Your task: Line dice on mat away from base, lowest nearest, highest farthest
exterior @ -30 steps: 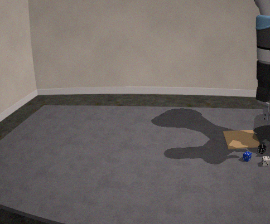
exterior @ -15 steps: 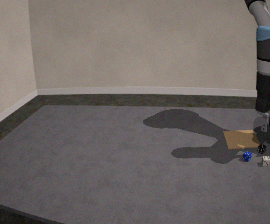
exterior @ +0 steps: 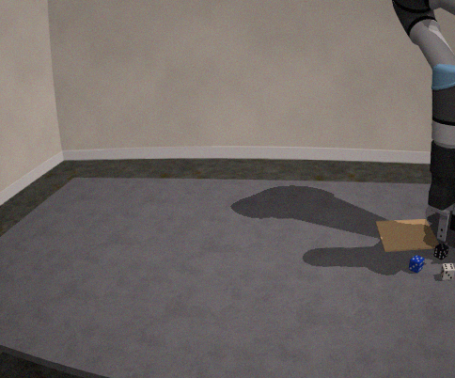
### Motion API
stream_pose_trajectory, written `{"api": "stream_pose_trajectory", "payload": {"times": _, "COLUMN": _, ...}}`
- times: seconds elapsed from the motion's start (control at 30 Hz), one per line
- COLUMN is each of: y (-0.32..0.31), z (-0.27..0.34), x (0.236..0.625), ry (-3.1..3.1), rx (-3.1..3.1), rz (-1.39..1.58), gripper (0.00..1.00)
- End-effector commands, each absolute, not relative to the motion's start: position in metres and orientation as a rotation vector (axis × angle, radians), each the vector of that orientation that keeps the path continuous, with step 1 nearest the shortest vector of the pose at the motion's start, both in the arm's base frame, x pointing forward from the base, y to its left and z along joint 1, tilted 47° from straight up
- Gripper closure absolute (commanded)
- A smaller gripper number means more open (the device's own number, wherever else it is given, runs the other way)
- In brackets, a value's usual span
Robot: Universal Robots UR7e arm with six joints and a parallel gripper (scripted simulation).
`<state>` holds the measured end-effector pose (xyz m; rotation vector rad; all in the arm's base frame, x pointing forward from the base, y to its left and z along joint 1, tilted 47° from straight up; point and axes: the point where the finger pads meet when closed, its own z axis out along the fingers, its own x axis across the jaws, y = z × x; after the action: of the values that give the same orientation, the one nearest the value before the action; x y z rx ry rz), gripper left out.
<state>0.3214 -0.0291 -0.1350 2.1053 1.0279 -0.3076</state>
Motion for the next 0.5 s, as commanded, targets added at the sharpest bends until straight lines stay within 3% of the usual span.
{"api": "stream_pose_trajectory", "payload": {"times": 0.0, "y": -0.0381, "z": -0.1432, "x": 0.3251, "ry": 1.028, "rx": 2.104, "rz": -0.299, "gripper": 0.00}}
{"api": "stream_pose_trajectory", "payload": {"times": 0.47, "y": -0.0414, "z": -0.1464, "x": 0.3243, "ry": 1.031, "rx": 2.103, "rz": -0.301, "gripper": 0.00}}
